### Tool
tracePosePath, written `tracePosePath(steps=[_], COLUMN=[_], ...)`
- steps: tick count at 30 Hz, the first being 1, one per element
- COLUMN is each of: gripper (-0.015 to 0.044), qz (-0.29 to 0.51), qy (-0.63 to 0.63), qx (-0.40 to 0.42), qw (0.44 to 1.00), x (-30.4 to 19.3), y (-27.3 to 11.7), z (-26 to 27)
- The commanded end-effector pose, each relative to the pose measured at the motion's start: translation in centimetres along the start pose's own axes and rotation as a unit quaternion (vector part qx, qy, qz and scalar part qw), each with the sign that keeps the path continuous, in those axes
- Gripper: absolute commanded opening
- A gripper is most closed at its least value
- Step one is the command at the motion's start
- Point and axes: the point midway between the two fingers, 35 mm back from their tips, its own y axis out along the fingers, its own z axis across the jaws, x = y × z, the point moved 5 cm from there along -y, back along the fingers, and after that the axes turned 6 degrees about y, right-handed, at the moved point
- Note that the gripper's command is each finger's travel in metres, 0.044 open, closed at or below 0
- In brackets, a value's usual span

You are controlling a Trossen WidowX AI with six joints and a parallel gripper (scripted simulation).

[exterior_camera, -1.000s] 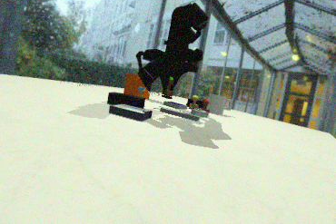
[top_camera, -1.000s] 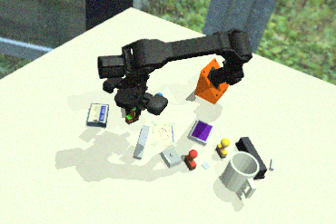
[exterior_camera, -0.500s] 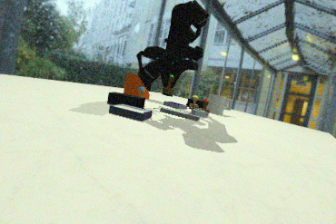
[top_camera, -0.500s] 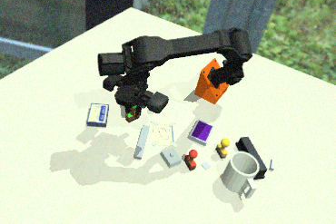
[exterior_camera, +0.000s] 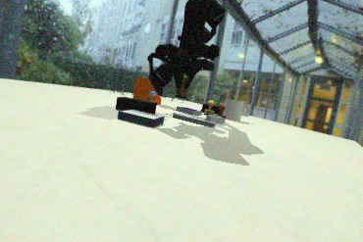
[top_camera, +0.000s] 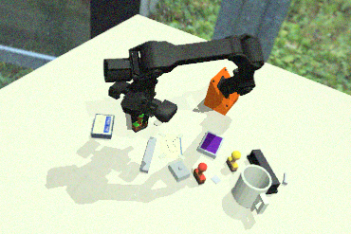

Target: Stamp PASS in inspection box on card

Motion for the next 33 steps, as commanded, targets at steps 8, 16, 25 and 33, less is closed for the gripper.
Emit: tracePosePath(steps=[8, 16, 25, 33], gripper=[0.0, 0.0, 0.0, 0.0], qz=[0.002, 0.002, 0.003, 0.004], qy=[-0.002, -0.001, 0.0, 0.0], qx=[-0.002, -0.002, -0.001, 0.0], qw=[1.0, 1.0, 1.0, 1.0], x=[-1.4, -3.0, -5.4, -7.7], y=[-1.1, -1.6, -1.8, -1.7], z=[3.6, 6.9, 10.3, 13.0])
